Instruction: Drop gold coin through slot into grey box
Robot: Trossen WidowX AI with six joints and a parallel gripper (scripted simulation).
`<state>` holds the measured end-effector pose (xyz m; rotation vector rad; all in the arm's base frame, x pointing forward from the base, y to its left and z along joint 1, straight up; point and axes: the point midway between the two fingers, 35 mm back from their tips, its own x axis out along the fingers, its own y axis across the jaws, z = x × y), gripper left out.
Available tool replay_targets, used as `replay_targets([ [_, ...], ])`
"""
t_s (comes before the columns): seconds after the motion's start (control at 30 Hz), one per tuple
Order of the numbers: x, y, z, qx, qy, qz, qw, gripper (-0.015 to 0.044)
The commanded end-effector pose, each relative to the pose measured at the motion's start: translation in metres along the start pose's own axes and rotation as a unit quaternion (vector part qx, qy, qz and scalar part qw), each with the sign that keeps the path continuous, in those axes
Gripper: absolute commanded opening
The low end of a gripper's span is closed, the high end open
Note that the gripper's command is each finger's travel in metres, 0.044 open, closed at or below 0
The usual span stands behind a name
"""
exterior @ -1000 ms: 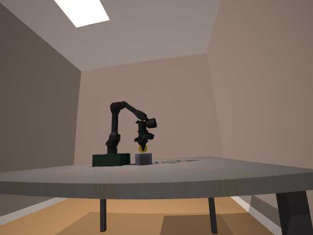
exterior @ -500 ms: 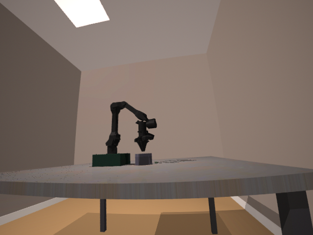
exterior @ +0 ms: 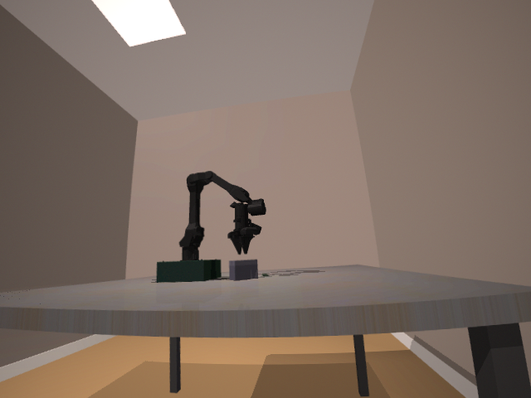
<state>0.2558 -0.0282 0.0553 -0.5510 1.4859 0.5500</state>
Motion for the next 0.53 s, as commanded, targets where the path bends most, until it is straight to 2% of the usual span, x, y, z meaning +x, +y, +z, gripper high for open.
replay_targets([
  [0.0,-0.009,-0.001,0.001,0.0,-0.003,-0.004,1.0,0.0397],
  [0.07,-0.018,-0.001,0.0,0.0,-0.002,-0.003,1.0,0.044],
  [0.17,-0.05,0.002,-0.002,0.0,-0.001,-0.001,1.0,0.044],
  [0.5,-0.053,0.003,-0.002,0.0,-0.001,-0.001,1.0,0.044],
])
